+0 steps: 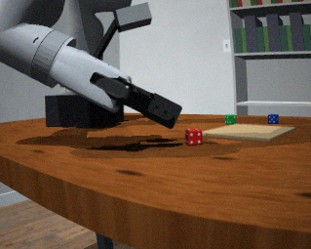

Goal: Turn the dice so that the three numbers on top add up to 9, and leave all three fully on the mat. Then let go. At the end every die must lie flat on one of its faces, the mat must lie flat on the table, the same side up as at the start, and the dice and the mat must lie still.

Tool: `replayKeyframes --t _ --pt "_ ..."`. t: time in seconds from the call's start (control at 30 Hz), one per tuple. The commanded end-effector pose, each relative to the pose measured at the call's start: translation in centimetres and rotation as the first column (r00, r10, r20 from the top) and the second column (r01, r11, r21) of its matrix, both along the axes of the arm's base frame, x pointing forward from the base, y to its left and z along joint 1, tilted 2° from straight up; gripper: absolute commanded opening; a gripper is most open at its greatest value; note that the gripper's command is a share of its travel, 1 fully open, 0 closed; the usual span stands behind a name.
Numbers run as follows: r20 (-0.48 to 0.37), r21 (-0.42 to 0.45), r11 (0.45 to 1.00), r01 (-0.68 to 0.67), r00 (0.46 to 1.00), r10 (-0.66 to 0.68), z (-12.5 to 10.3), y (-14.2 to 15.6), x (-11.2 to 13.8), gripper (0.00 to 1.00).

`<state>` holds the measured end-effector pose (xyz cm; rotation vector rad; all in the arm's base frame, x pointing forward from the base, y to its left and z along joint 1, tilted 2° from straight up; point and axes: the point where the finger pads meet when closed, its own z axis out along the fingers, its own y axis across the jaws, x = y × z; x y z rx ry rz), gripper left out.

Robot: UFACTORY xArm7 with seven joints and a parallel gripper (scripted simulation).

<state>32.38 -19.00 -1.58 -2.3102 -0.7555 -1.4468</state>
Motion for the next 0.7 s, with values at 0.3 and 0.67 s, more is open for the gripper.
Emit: replayKeyframes --t 0.3,0.67 --pt "0.002 -0.003 1.000 0.000 1.000 0.000 3.5 -0.2 -0.1 0.36" --pt "0.002 -0.003 1.000 0.000 1.000 0.000 6.0 -0.2 -0.2 0.36"
